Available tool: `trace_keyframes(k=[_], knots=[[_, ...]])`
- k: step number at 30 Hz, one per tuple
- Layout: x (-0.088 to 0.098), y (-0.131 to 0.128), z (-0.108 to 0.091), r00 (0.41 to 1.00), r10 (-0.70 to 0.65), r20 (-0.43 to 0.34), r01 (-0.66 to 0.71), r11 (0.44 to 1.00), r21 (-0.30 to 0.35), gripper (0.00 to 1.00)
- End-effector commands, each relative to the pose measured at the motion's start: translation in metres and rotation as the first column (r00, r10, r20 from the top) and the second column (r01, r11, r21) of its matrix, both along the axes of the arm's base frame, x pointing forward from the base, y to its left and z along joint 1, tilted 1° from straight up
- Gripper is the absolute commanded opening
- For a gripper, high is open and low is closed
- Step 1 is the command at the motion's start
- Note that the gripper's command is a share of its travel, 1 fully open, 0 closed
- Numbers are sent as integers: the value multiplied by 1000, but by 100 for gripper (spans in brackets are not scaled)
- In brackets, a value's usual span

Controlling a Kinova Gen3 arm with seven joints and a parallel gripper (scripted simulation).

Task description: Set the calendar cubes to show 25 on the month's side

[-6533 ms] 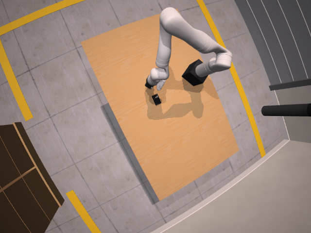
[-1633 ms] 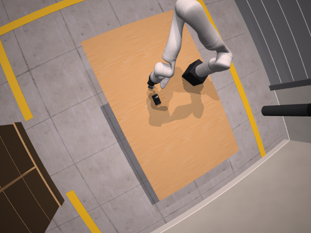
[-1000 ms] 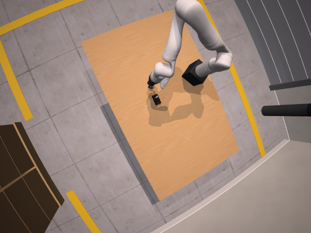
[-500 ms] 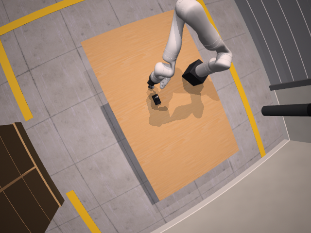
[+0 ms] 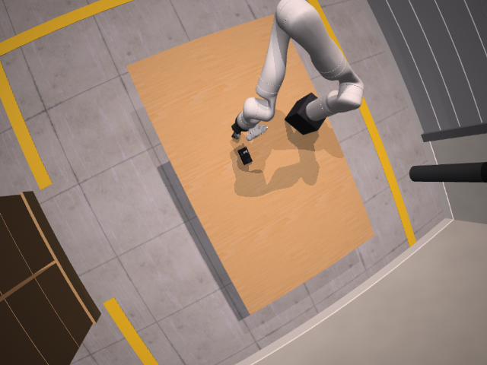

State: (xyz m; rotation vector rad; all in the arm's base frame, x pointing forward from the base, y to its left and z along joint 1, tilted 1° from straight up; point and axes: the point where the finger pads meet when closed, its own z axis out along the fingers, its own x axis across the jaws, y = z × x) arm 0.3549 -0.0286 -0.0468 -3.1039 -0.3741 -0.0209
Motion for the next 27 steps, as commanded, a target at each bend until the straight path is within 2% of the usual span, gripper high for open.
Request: trace_keyframes(k=[1,8,16,18,27], knots=[[0,1,1,1000,-6,5,6,1000,-5,100],[0,2,-1,971,-239,1,239,971,-2,100],[1,2,-2,867,-499,-4,499,867,1,100],[1,2,-2,867,-499,-4,499,867,1,100],[2,-1,-2,693,-721,-8,721,693,4,100]])
